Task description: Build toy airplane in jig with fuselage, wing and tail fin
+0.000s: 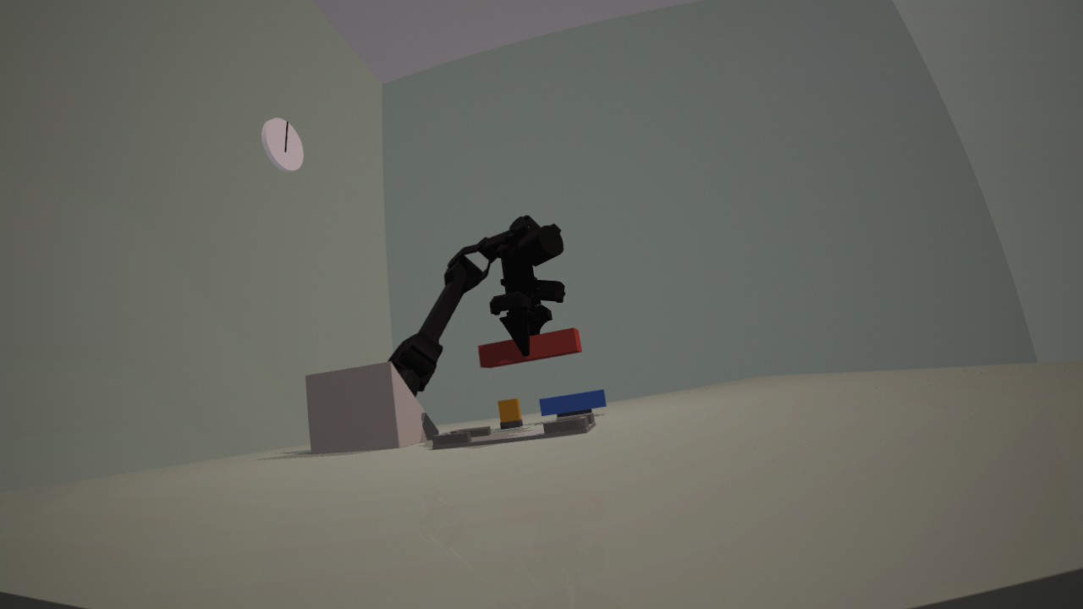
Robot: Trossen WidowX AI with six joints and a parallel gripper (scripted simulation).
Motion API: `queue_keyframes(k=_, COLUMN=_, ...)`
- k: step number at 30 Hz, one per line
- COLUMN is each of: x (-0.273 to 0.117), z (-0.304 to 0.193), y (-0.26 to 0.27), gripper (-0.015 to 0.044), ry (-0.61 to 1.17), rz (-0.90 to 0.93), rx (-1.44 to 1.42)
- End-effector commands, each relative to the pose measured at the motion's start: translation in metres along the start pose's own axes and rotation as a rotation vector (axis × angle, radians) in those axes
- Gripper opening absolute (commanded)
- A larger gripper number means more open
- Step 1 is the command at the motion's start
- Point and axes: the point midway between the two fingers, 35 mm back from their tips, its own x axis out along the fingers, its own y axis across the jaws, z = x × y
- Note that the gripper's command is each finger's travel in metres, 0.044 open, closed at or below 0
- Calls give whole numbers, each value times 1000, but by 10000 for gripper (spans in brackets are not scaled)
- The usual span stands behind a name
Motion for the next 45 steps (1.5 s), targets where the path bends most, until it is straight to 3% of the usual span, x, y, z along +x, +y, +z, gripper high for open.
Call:
queue_keyframes(k=1, x=5, z=1, y=-14, gripper=0, ry=4, rz=-2, rx=1)
queue_keyframes(k=42, x=61, z=-3, y=-127, gripper=0, ry=2, rz=-6, rx=-40)
queue_keyframes(k=45, x=60, z=-3, y=-127, gripper=79, ry=2, rz=-6, rx=-40)
